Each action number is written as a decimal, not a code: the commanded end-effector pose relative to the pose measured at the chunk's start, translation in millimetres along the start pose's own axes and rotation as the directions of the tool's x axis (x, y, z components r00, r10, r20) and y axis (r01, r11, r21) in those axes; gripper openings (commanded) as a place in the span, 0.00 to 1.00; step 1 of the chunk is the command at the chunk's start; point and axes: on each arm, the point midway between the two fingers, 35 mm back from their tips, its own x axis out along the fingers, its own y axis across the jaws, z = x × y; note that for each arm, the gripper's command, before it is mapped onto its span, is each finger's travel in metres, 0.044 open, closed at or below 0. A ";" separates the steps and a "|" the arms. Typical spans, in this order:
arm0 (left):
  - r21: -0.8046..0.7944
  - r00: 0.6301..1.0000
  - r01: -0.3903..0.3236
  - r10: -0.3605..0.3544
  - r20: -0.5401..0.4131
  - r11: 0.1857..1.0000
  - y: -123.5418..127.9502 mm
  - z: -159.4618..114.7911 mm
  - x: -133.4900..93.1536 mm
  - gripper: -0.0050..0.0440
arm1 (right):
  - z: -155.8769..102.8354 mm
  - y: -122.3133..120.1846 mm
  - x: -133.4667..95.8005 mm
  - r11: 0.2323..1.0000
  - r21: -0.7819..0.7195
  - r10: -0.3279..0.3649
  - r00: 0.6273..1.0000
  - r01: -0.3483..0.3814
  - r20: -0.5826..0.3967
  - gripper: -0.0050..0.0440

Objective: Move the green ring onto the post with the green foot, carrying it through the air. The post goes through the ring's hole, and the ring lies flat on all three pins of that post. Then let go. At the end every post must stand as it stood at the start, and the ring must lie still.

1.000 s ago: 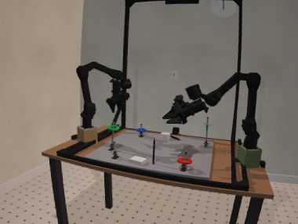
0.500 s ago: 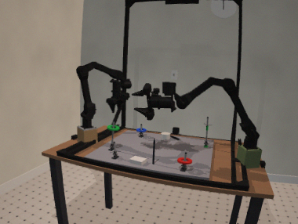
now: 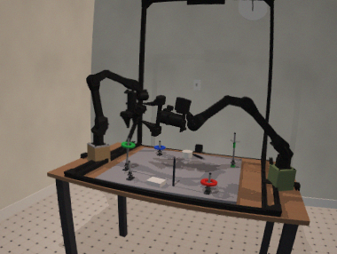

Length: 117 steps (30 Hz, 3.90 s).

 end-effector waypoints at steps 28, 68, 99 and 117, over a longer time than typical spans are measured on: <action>0.005 1.000 0.017 -0.017 0.003 1.000 -145.9 -10.0 0.5 0.92 | -0.9 -0.5 0.0 1.000 -0.004 -0.001 1.000 0.001 -0.003 0.92; 0.005 1.000 0.017 -0.017 0.003 1.000 -176.4 -10.9 39.0 0.92 | -0.9 -0.5 0.0 1.000 -0.004 -0.001 1.000 0.001 -0.003 0.92; 0.005 1.000 0.017 -0.017 0.003 1.000 -176.4 -10.9 39.0 0.18 | -0.9 -0.5 0.0 1.000 -0.004 -0.001 1.000 0.001 -0.003 0.92; 0.005 1.000 0.017 -0.017 0.003 1.000 -175.4 -10.9 29.0 0.10 | -0.9 -0.5 0.0 1.000 -0.004 -0.001 1.000 0.001 -0.003 0.92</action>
